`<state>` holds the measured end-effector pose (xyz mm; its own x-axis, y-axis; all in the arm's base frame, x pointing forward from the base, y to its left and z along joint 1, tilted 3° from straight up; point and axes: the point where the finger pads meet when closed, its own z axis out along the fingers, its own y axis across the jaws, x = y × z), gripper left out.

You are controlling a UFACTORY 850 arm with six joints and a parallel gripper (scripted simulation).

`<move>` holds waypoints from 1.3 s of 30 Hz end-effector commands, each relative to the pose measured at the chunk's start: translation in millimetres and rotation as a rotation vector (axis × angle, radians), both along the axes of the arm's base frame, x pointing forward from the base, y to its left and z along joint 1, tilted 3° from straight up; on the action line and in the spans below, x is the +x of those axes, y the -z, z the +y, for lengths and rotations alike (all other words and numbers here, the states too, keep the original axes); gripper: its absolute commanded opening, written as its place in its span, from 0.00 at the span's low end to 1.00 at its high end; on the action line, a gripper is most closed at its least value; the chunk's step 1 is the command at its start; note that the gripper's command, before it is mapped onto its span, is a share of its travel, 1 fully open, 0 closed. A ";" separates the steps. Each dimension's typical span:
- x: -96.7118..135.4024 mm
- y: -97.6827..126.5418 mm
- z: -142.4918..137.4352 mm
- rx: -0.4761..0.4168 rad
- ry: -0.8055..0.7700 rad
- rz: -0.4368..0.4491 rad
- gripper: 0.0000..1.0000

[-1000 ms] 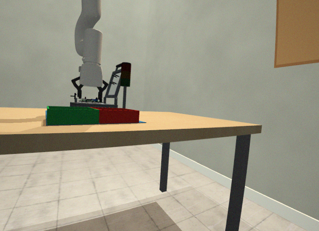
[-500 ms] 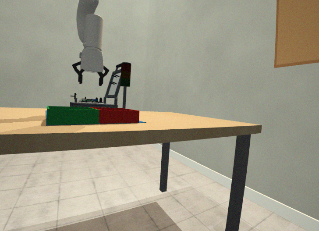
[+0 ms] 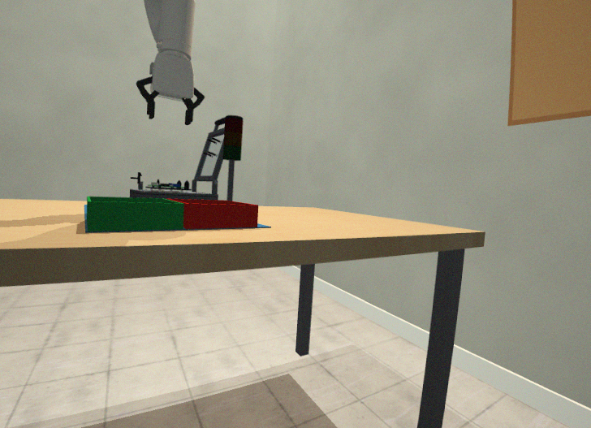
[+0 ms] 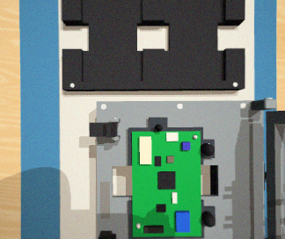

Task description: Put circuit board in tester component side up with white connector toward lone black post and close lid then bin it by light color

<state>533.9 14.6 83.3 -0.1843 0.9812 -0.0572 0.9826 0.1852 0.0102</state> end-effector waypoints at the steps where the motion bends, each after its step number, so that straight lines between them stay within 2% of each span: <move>1: -0.7 -42.7 1.6 0.002 0.000 0.000 1.00; 4: -0.9 -49.2 2.0 0.002 0.000 0.000 1.00; 10: -1.5 -79.4 3.5 0.002 0.000 0.000 1.00; 18: -1.6 -84.4 3.8 0.002 0.000 0.000 1.00; 19: -1.6 -84.4 3.8 0.002 0.000 0.000 0.52; 31: -1.0 -84.4 3.9 0.002 0.000 0.000 0.52; 39: 23.4 -84.7 8.6 0.002 0.000 0.000 0.52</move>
<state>541.7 20.3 167.0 -0.1846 0.9813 -0.0548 0.9826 0.1854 0.0090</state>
